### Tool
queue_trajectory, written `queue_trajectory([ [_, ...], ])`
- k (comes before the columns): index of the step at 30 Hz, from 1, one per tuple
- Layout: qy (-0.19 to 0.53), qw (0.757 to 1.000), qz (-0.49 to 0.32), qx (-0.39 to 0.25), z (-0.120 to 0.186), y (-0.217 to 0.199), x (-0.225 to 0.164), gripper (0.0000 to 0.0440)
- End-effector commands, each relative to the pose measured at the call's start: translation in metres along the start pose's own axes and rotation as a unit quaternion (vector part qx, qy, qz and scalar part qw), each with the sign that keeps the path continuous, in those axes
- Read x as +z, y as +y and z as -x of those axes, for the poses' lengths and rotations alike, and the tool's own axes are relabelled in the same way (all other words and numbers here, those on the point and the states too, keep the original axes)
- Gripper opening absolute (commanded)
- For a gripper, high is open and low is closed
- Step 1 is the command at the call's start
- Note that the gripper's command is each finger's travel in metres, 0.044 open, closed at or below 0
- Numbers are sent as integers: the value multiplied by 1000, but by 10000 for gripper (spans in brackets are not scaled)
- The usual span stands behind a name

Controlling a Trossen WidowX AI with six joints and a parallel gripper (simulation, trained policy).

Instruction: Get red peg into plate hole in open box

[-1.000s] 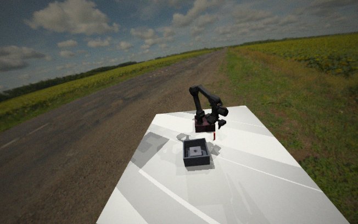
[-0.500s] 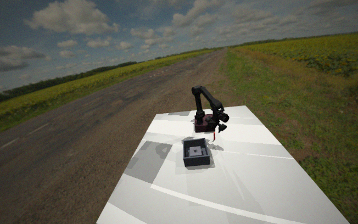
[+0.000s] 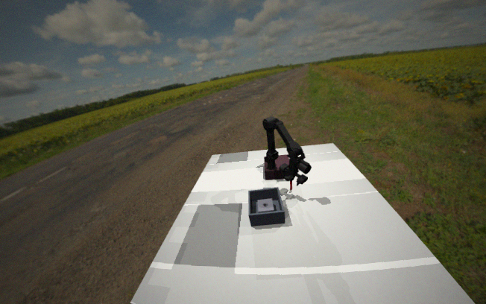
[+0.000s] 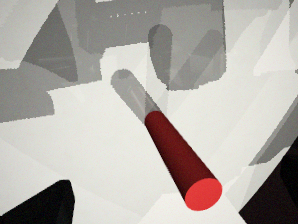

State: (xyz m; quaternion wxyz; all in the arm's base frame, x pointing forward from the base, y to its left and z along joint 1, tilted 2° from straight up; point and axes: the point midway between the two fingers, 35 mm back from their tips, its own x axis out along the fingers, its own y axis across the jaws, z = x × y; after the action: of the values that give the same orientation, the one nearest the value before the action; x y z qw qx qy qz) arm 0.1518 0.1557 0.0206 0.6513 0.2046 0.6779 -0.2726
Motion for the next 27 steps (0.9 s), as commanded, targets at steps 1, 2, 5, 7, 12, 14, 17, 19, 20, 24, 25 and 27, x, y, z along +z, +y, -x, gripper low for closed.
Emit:
queue_trajectory([
  [1, -2, 1000, 0, -11, -19, -4, 0, 440],
  [2, -3, 1000, 0, -10, -23, -3, 1, 440],
  [5, -6, 1000, 2, -9, -33, -2, 2, 436],
  [7, -6, 1000, 3, -11, -39, -2, 3, 408],
  [12, -4, 1000, 2, -24, -55, -6, 3, 279],
  [14, -3, 1000, 1, -31, -59, -8, 3, 227],
  [17, -2, 999, 1, -42, -63, -10, 2, 151],
  [19, -1, 999, 2, -49, -65, -11, 2, 99],
  [20, 0, 999, 3, -53, -66, -11, 2, 73],
  [24, -7, 998, 11, -59, -63, -9, 3, 12],
  [25, -10, 998, 13, -57, -61, -7, 4, 5],
  [27, -14, 998, 18, -51, -55, -2, 5, 0],
])
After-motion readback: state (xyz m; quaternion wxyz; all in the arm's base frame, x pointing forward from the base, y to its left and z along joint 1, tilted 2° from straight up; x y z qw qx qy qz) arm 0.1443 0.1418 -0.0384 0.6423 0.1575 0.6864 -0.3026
